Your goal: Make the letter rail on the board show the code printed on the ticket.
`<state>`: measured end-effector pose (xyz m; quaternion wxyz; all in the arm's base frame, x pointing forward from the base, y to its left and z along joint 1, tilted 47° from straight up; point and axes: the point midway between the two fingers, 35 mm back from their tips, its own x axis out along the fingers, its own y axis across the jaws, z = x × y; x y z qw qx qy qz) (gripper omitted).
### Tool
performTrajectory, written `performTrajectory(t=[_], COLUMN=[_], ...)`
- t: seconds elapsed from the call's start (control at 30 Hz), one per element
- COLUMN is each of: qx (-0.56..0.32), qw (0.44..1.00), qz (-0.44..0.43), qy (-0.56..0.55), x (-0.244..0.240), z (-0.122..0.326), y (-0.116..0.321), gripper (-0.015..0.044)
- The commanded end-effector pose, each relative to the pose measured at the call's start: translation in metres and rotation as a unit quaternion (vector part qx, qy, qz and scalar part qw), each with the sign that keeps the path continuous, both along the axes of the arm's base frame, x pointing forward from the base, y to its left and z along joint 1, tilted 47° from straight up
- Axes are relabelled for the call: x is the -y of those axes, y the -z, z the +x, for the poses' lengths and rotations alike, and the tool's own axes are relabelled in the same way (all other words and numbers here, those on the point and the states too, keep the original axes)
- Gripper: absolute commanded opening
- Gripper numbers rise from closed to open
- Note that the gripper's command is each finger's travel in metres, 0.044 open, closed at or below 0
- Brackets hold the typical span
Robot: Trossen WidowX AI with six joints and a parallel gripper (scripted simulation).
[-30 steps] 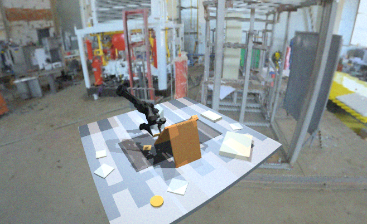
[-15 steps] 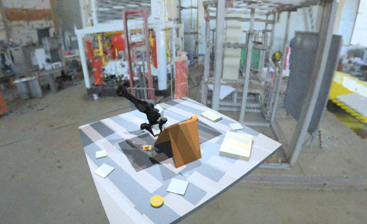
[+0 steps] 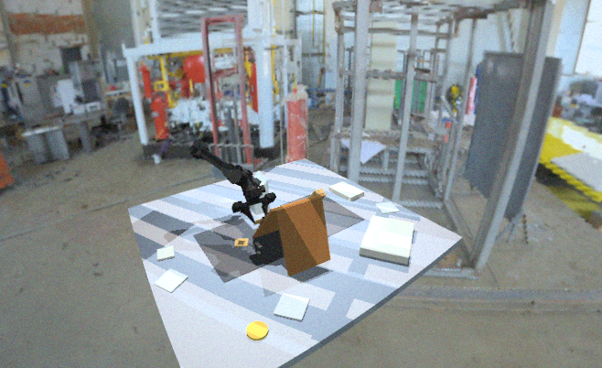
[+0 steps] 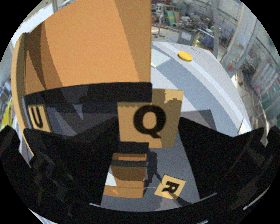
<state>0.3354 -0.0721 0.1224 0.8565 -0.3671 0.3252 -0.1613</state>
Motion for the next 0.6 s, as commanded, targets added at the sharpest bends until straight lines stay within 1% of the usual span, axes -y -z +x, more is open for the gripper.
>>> performTrajectory(t=[0.0,0.57], qx=[-0.003,-0.003], qw=[1.0,1.0], qz=[0.001,0.001], qy=[0.002,0.002], x=[-0.0013,-0.0072], z=[-0.0012,-0.0008], y=[0.0045,0.0108], gripper=[0.0,0.0])
